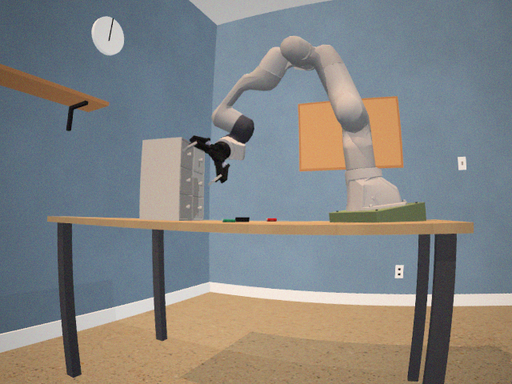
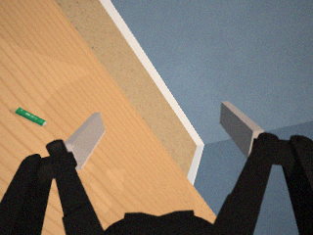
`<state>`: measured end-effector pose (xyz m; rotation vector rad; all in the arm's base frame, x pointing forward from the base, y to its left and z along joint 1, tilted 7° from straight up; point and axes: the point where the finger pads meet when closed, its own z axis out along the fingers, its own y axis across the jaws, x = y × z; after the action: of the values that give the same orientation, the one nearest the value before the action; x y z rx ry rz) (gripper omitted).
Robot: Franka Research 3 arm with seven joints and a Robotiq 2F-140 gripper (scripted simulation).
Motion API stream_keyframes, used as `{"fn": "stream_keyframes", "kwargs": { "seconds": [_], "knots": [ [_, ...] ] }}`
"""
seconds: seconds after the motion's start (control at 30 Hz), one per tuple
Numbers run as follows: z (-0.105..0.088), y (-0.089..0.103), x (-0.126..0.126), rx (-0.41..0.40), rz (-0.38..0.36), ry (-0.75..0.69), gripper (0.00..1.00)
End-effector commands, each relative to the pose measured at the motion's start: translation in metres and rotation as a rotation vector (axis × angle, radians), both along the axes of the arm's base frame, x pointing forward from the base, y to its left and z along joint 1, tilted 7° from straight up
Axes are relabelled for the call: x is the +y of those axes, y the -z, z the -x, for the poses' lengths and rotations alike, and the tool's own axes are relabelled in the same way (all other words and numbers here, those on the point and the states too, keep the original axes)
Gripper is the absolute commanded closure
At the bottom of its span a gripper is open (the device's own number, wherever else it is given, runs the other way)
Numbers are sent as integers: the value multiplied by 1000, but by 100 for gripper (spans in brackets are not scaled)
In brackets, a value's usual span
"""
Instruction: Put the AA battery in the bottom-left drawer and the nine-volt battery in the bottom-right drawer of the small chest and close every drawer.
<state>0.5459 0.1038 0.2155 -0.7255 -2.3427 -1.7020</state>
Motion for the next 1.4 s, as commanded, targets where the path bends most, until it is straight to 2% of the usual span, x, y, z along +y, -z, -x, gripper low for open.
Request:
{"fn": "stream_keyframes", "kwargs": {
  "seconds": [0.0,0.57,0.63,0.7,0.73,0.8,0.83,0.87,0.9,0.93,1.0,1.03,1.1,1.13,1.17,1.2,1.23,1.27,1.3,1.33,1.37],
  "knots": [
    [0,0,0,0,0,0,0],
    [0,0,0,0,1,-1,0],
    [4,-5,-1,-5,23,-20,0],
    [17,-18,-7,-20,92,-76,0],
    [27,-27,-13,-31,148,-115,0],
    [50,-49,-35,-57,307,-200,0],
    [50,-49,-35,-57,307,-200,0],
    [63,-62,-51,-72,407,-238,0],
    [63,-62,-51,-72,407,-238,0],
    [75,-76,-71,-86,516,-270,0],
    [75,-76,-71,-86,516,-270,0],
    [86,-91,-93,-99,630,-292,0],
    [86,-91,-93,-99,630,-292,0],
    [97,-107,-117,-111,744,-304,0],
    [97,-107,-117,-111,744,-304,0],
    [106,-124,-140,-120,852,-308,0],
    [106,-124,-140,-120,852,-308,0],
    [114,-141,-161,-128,949,-304,0],
    [114,-141,-161,-128,949,-304,0],
    [121,-156,-179,-133,1029,-296,0],
    [121,-156,-179,-133,1029,-296,0]
  ]
}}
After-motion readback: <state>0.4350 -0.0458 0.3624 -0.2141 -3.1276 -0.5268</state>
